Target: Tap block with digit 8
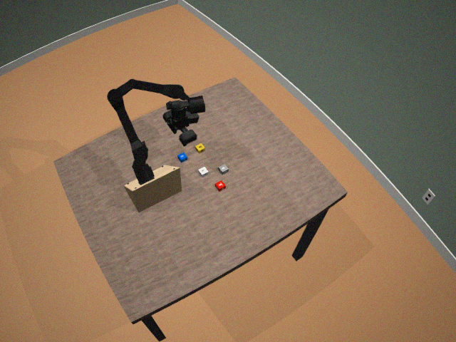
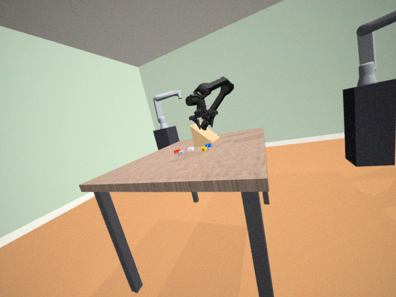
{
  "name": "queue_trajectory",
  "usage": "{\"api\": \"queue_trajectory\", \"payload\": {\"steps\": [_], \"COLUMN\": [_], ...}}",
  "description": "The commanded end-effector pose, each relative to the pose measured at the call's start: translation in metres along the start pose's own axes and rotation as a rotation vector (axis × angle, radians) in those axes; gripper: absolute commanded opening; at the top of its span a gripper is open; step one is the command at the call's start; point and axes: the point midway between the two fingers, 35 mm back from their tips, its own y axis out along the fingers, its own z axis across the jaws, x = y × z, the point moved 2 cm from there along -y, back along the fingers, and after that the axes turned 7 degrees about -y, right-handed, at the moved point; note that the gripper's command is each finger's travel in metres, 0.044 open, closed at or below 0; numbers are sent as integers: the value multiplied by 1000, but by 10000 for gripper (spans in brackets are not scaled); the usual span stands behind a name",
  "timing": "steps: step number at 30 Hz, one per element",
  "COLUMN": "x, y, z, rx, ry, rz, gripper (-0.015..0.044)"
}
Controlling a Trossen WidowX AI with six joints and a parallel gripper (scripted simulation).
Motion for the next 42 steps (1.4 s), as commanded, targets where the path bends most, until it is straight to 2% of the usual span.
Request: {"api": "queue_trajectory", "payload": {"steps": [1,6,15,35,37,42], "x": [0,8,102,103,105,106], "y": [0,0,-1,-1,-1,-2], "z": [1,0,-10,-11,-23,-113], "rx": [4,5,4,4,1,-8], "ry": [7,2,2,3,3,4], "rz": [-2,-2,-5,-5,-6,-5], "gripper": [400,400,400,400,400,400]}}
